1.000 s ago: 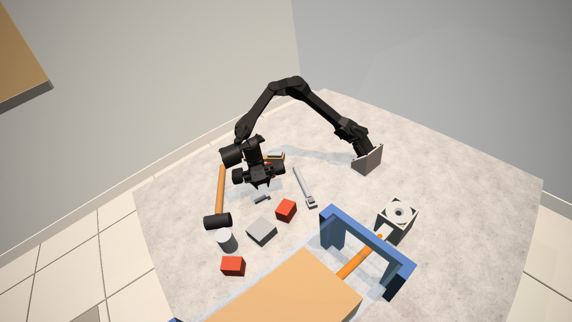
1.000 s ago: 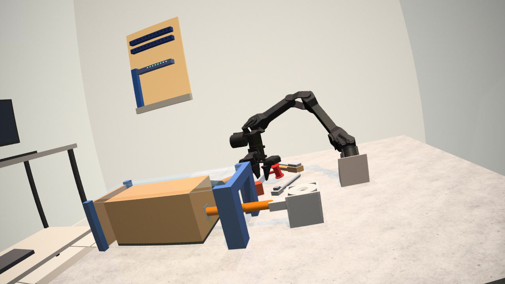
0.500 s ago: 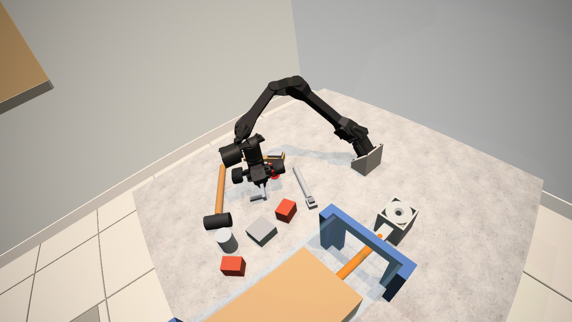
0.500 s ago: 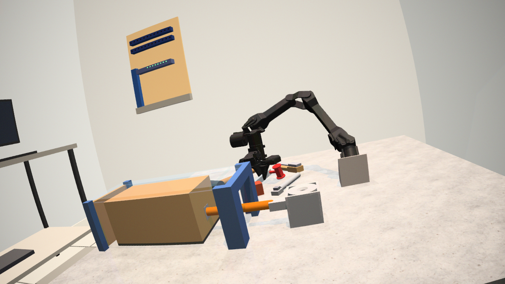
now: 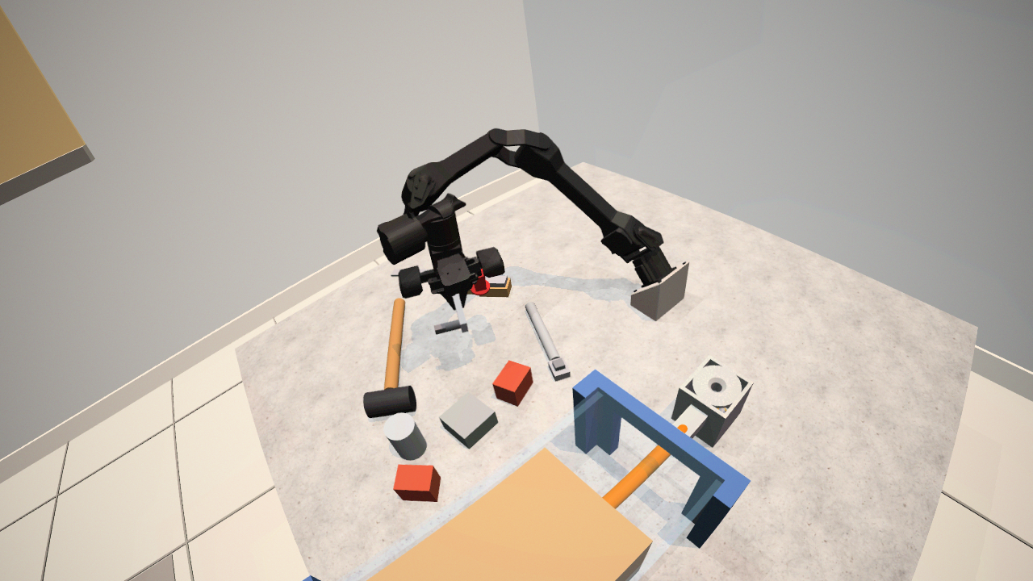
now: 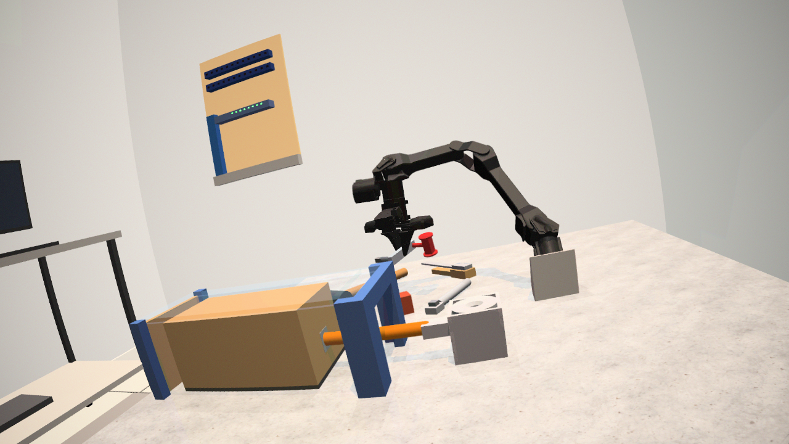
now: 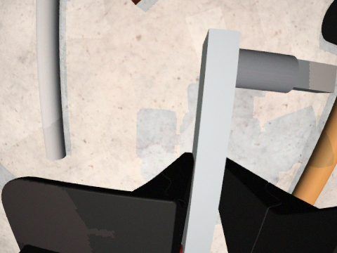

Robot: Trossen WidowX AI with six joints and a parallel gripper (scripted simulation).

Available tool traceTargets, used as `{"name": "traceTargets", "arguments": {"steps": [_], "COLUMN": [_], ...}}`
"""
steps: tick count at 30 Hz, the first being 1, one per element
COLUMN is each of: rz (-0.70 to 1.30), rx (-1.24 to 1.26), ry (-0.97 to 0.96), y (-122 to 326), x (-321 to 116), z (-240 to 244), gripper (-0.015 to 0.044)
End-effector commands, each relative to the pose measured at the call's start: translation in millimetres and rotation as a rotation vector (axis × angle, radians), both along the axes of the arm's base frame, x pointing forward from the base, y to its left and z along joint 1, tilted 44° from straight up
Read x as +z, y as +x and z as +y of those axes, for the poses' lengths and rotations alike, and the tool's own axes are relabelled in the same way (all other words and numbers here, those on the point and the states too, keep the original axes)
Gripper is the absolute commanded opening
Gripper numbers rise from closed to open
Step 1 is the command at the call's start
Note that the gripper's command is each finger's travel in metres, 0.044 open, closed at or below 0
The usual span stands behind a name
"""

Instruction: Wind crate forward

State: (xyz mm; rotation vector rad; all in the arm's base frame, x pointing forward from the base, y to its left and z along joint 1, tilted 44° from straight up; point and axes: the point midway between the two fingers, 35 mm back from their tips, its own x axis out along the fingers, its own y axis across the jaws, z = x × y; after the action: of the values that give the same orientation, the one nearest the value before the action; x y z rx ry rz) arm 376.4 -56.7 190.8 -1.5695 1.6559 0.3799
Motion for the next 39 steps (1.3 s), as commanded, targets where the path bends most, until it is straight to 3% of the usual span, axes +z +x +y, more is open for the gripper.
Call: {"name": "traceTargets", "arguments": {"steps": [1, 28, 39], "rz": [-0.007, -0.005, -0.106], "rx": [0.056, 0.054, 0.001], "ry": [-0.008, -0.005, 0.088], "y": [-11.1, -10.8, -2.9], "x": [38.9, 37.5, -4.9], "z": [34.0, 33.1, 98.9], "gripper": [0.0000, 0.0000, 0.0000]}}
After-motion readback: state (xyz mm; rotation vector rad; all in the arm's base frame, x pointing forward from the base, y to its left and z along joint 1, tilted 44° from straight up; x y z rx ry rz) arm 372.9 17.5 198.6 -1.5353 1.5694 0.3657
